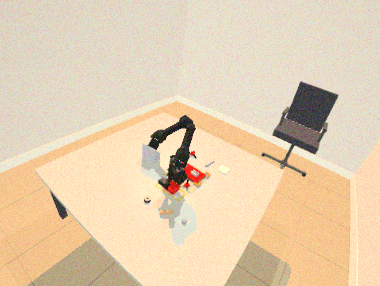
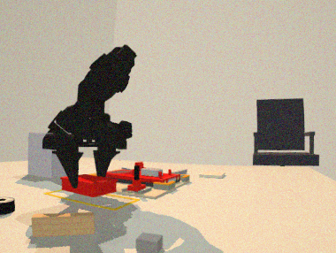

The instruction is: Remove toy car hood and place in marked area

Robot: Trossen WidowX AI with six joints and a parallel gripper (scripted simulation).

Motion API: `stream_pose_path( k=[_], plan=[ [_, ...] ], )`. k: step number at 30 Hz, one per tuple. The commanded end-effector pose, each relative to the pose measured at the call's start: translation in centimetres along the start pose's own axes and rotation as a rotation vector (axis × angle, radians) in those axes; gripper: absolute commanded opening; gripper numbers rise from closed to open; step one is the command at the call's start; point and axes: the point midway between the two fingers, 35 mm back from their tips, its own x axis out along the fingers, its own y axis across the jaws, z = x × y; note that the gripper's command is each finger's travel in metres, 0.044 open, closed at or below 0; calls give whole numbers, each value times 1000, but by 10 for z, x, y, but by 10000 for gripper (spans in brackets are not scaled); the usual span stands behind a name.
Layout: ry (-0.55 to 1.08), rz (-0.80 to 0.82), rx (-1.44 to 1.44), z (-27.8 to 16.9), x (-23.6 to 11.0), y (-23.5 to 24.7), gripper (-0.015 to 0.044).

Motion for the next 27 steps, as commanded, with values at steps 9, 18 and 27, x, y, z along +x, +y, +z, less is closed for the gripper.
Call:
stream_pose_path(
  k=[9,18,27],
  plan=[
    [-4,4,2,1,6,1,0],
    [-4,4,2,1,11,1,0],
    [0,1,0,0,12,0,53]
  ],
)
